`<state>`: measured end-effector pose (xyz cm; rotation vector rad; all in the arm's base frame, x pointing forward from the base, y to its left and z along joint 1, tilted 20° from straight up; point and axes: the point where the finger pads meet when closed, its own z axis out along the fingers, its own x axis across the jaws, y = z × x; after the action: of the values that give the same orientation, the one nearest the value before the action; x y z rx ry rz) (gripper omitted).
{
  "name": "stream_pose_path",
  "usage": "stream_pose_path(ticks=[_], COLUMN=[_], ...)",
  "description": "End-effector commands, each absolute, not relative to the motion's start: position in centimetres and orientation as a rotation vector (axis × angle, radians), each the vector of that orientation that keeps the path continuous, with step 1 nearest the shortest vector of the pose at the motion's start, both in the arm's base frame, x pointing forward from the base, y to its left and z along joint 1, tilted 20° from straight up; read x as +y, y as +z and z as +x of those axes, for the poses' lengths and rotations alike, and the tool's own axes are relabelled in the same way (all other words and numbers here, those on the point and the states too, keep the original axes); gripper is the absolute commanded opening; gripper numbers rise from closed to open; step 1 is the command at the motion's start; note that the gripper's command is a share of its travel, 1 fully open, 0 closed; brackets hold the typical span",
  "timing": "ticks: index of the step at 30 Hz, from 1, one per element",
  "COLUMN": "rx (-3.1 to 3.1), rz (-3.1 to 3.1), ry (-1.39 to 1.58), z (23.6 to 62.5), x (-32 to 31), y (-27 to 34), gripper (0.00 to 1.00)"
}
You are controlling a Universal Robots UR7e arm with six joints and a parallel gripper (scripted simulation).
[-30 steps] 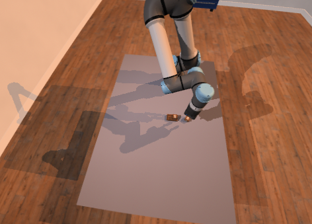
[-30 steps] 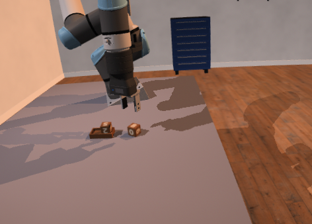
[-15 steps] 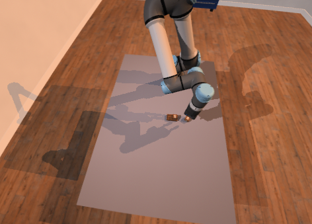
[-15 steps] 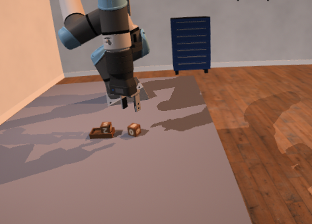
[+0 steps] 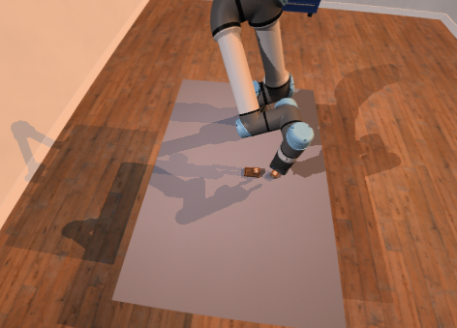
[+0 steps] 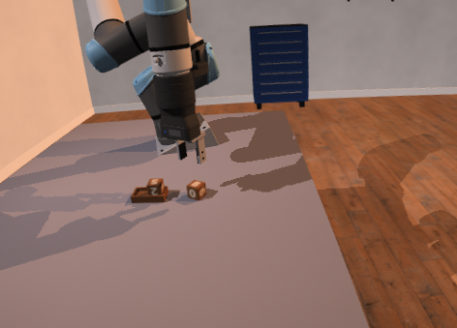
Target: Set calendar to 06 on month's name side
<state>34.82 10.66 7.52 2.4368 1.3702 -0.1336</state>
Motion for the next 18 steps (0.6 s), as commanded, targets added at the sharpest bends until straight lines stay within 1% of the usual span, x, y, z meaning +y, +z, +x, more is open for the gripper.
stream_pose_path(ticks=[1,18], rx=[1.37,1.37], rz=[2.437,2.437], ry=[-0.132,-0.132], z=[34.9,35.0], x=[10.6,10.2], y=[7.5,6.1], gripper=[0.9,0.9])
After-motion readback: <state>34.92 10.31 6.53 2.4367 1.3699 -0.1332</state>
